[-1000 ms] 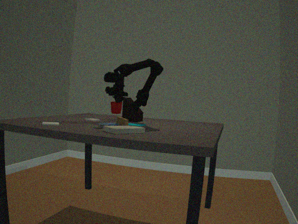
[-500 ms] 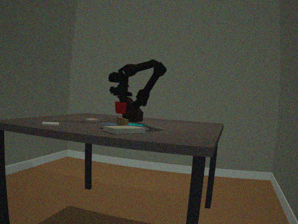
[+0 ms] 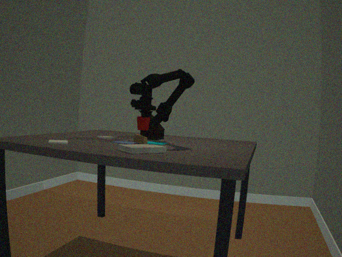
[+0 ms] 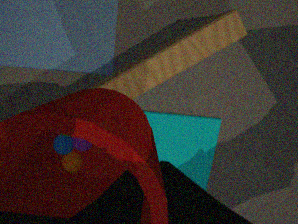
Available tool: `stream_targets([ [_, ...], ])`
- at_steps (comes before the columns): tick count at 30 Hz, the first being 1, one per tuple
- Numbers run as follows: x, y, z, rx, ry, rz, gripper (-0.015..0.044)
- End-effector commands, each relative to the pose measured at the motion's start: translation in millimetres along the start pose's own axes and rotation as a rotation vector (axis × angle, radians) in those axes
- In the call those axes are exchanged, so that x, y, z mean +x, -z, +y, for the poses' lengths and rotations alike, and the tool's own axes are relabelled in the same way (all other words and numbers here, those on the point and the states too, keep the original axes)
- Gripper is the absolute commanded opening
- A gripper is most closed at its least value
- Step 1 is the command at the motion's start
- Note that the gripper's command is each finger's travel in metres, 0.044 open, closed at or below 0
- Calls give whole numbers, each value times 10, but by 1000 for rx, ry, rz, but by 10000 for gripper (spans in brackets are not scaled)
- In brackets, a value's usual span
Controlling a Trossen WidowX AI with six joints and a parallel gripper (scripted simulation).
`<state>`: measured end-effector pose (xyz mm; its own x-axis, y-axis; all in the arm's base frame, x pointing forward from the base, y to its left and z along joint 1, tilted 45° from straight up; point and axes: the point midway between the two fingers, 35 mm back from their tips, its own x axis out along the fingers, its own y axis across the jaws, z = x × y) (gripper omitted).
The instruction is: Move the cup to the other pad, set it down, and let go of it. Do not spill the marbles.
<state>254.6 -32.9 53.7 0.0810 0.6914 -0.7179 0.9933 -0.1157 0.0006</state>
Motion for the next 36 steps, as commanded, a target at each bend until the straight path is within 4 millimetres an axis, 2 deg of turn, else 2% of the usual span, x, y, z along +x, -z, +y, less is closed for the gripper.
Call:
stream_targets([
  [1, 7, 70, -64, 10, 3, 6, 0],
  [36, 3, 568, -427, 12, 5, 9, 0],
])
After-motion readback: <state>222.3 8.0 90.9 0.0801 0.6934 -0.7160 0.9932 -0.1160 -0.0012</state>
